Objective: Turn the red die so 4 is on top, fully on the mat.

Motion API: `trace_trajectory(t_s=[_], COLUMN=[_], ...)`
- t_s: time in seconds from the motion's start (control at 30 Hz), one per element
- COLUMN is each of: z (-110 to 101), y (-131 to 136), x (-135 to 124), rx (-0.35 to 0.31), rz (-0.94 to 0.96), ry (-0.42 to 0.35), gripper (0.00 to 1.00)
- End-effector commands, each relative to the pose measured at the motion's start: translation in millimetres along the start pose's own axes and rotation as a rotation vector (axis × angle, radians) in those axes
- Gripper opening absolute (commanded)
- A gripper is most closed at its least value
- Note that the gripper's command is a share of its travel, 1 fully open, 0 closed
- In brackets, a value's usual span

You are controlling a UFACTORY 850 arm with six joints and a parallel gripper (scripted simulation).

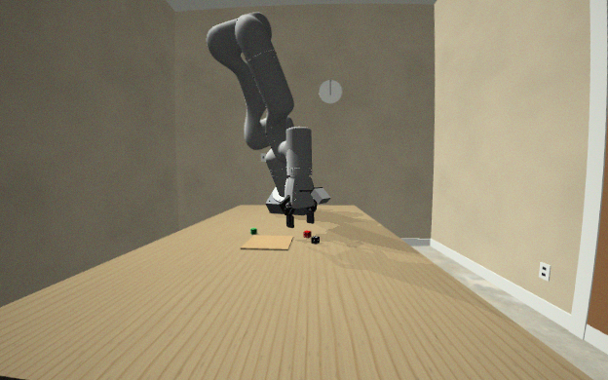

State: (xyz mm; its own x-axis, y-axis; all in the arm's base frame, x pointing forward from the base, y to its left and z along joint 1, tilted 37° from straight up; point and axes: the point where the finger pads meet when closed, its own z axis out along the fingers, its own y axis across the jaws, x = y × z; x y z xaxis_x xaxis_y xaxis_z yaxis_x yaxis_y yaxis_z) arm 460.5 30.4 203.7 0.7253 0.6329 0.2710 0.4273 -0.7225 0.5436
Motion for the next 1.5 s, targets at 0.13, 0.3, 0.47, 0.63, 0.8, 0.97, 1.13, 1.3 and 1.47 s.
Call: trace_trajectory(t_s=[0.13,0.3,0.47,0.63,0.8,0.97,1.13,1.3,1.47], z=[3.8,3.8,3.8,3.8,3.8,3.8,3.8,3.8,3.8], y=[-20.8,-21.0,-21.0,-21.0,-21.0,-21.0,-21.0,-21.0,-21.0], x=[34.3,34.6,34.6,34.6,34.6,34.6,34.6,34.6,34.6], rx=[-0.004,-0.004,-0.004,-0.004,-0.004,-0.004,-0.004,-0.004,-0.004], rz=[0.000,0.000,0.000,0.000,0.000,0.000,0.000,0.000,0.000], ry=[-0.023,-0.023,-0.023,-0.023,-0.023,-0.023,-0.023,-0.023,-0.023], gripper=[1.00,1.00,1.00,1.00,1.00,1.00,1.00,1.00,1.00])
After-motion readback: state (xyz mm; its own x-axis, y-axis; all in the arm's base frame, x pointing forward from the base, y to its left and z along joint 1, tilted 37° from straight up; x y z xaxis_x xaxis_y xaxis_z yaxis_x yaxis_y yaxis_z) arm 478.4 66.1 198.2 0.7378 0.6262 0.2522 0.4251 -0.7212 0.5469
